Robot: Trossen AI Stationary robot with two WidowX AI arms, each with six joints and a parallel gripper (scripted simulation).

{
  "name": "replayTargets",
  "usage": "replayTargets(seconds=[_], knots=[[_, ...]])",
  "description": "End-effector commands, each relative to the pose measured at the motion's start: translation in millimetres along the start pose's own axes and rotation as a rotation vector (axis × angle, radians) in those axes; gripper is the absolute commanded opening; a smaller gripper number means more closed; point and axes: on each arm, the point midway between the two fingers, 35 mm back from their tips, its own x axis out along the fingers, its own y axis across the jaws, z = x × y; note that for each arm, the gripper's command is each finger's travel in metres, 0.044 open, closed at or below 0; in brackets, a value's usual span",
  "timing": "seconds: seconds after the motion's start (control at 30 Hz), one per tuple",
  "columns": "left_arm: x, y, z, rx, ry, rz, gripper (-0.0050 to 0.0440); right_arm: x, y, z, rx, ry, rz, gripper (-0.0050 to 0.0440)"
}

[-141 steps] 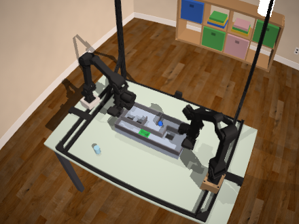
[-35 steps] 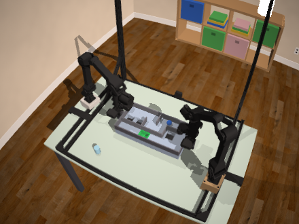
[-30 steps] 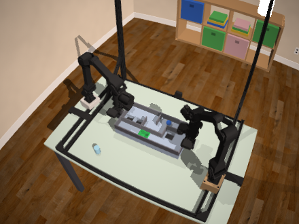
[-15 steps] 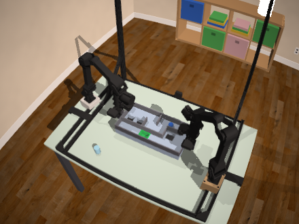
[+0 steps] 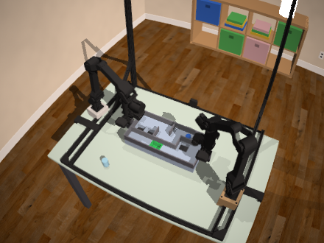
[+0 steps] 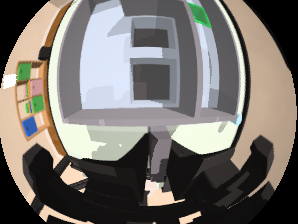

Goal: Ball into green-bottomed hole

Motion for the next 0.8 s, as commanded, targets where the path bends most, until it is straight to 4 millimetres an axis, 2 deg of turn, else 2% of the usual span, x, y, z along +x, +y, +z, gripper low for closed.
replayTargets(seconds=[0.0,0.13,0.37,0.67,0.77], knots=[[8,1,-4,0.001,-0.029,0.009,0.002,-9,0,4,0.001,0.028,-0.009,0.002],[13,1,-5,0.001,-0.048,0.005,0.002,-13,0,5,0.001,0.047,-0.004,0.002],[8,1,-4,0.001,-0.028,0.002,0.002,-8,0,4,0.001,0.026,-0.002,0.002],[-11,1,0,0.001,0.053,-0.001,0.002,10,-1,1,0.001,-0.055,0.002,0.002],[-12,1,0,0.001,0.056,-0.001,0.002,11,-1,1,0.001,-0.057,0.001,0.002]])
